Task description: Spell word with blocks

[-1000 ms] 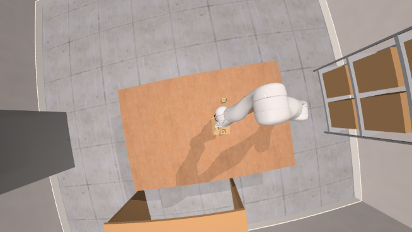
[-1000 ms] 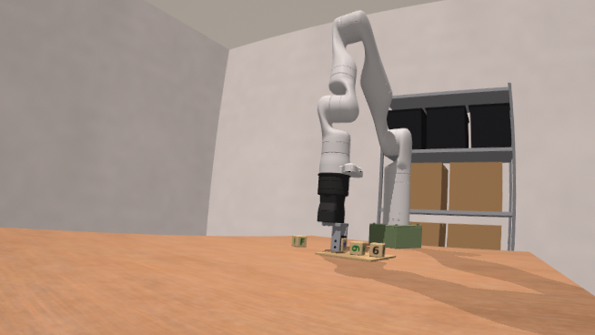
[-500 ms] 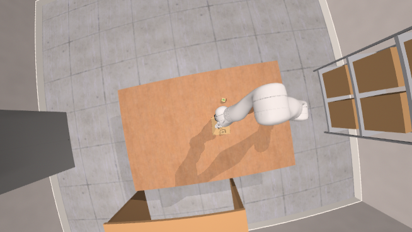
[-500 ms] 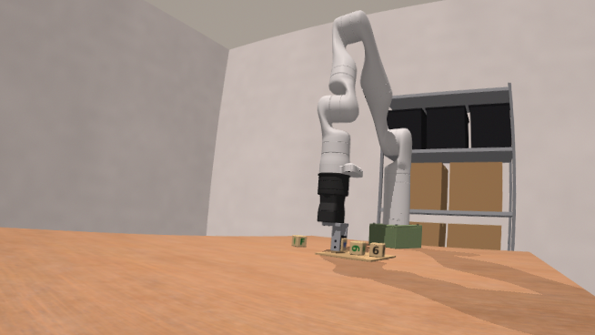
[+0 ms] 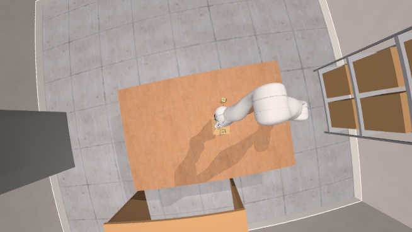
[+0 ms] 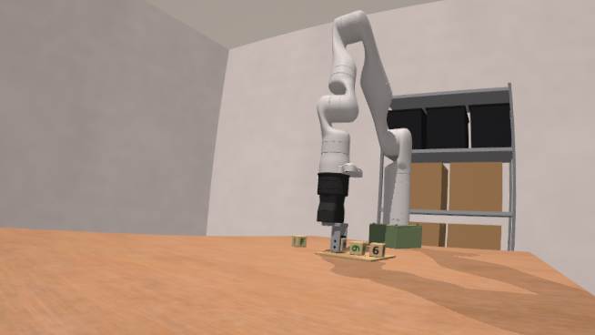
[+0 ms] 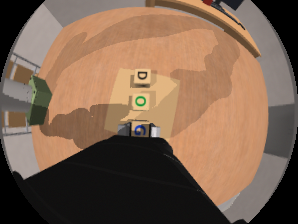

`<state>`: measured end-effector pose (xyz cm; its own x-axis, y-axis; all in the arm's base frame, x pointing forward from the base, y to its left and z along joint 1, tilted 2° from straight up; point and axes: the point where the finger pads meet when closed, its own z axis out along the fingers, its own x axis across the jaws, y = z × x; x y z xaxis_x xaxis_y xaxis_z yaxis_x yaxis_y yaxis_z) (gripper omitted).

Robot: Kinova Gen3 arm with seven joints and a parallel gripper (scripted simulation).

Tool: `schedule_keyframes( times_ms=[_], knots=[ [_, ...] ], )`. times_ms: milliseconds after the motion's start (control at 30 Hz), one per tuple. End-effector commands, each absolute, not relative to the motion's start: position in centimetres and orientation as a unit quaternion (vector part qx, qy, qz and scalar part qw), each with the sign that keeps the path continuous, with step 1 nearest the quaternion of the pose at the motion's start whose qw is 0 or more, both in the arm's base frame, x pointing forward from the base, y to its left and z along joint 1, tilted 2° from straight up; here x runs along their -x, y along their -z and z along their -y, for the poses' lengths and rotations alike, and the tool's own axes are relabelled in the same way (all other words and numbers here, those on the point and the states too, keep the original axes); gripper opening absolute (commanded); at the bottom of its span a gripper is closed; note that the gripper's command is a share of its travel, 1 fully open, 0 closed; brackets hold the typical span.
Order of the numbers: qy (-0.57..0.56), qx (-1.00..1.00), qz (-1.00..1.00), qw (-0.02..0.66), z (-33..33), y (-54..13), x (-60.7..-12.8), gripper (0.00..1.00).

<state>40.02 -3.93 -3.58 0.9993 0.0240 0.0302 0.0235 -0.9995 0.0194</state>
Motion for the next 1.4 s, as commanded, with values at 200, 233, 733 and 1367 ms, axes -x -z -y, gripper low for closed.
schedule_keyframes(
  times_ms=[200, 233, 733, 1367],
  knots=[
    [-0.016, -1.000, -0.012, 0.010, 3.94, 3.52, -40.08, 0.57],
    [-0.016, -1.000, -0.012, 0.010, 3.94, 3.52, -40.08, 0.57],
    [-0.016, -1.000, -0.012, 0.010, 3.94, 3.56, -40.09, 0.57],
    [-0.016, -1.000, -0.012, 0.010, 3.95, 3.93, -40.10, 0.57]
  ],
)
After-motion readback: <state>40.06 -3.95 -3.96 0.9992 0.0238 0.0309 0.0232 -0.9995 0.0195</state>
